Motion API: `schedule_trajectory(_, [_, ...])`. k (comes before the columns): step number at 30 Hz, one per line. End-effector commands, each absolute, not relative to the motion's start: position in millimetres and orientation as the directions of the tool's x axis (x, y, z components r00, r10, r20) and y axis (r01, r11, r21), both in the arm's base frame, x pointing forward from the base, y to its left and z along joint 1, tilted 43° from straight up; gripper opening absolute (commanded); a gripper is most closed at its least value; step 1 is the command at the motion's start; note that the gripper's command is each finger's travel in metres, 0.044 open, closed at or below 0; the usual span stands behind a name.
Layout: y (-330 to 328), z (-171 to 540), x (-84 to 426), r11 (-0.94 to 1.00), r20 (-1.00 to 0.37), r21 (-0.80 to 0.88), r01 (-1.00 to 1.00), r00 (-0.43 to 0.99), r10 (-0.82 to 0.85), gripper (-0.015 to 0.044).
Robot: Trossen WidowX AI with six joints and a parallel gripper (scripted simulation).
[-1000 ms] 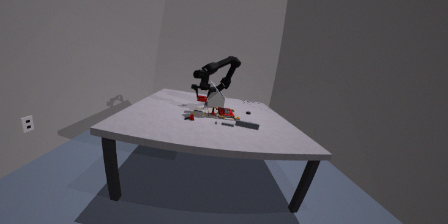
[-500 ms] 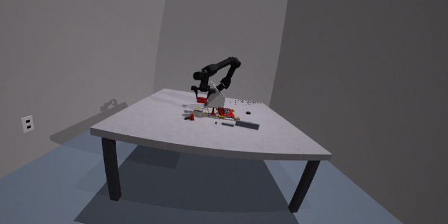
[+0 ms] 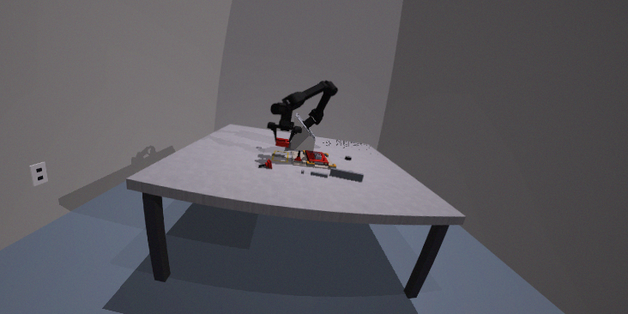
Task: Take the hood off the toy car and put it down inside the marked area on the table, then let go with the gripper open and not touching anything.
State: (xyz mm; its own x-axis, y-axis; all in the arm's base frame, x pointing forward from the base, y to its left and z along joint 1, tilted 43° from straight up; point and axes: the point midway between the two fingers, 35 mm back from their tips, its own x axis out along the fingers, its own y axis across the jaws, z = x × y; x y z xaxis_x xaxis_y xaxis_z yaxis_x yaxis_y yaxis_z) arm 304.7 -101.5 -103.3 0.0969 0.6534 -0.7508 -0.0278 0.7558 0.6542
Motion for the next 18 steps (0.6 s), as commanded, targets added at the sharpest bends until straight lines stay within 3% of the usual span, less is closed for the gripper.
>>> schedule_trajectory(1, [-98.3, -106.9, 305.1, 0.752, -0.747, 0.659, -0.022, 0.099, 0.657, 0.0])
schedule_trajectory(18, [-89.3, -116.6, 306.2, 0.751, -0.747, 0.659, -0.022, 0.099, 0.658, 0.0])
